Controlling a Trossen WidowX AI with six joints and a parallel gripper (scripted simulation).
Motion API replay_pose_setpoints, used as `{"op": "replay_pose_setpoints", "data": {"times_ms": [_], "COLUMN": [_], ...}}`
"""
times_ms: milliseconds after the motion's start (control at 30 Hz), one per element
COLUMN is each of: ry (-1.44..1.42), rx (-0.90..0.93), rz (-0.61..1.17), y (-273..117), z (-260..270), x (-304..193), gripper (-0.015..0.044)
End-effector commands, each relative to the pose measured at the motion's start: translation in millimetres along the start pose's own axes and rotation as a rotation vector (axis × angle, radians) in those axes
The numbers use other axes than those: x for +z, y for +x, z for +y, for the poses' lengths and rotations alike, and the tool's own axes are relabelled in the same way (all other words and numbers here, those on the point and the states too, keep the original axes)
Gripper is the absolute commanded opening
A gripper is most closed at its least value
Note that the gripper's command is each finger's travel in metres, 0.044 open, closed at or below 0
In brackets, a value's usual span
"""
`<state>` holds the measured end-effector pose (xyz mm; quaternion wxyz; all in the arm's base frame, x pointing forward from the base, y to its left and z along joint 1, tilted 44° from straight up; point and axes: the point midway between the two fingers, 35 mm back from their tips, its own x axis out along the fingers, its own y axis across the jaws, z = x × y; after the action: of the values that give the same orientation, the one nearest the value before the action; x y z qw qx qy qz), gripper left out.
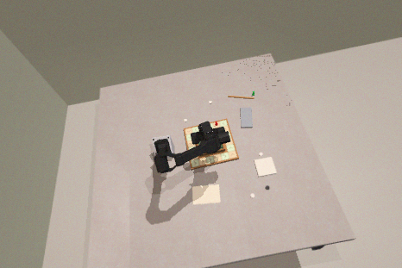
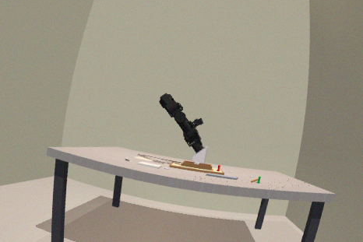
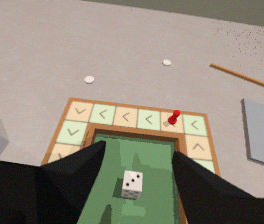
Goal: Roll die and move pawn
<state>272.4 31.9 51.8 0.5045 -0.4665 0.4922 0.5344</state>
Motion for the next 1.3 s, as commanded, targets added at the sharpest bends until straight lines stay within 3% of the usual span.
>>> {"op": "replay_pose_setpoints", "data": {"times_ms": [0,100,167,300,433,567,633,933,1100,1267], "ry": [-0.006,-0.006,0.007,0.041,0.005,0.002,0.007,0.599,0.975,1.024], "rx": [-0.018,-0.018,0.007,0.067,-0.012,-0.019,0.029,-0.250,-0.448,-0.475], "rz": [-0.009,-0.009,0.057,0.469,0.824,0.840,0.749,0.772,0.742,0.735], "y": [-16,-16,-9,22,33,33,35,88,130,136], "z": [-2,-2,-1,3,-3,-3,2,-45,-65,-67], "x": [17,17,15,2,-2,-2,-1,34,54,56], "gripper": [0.0368,0.0440,0.0440,0.0440,0.0440,0.0440,0.0440,0.0204,0.0200,0.0200]}}
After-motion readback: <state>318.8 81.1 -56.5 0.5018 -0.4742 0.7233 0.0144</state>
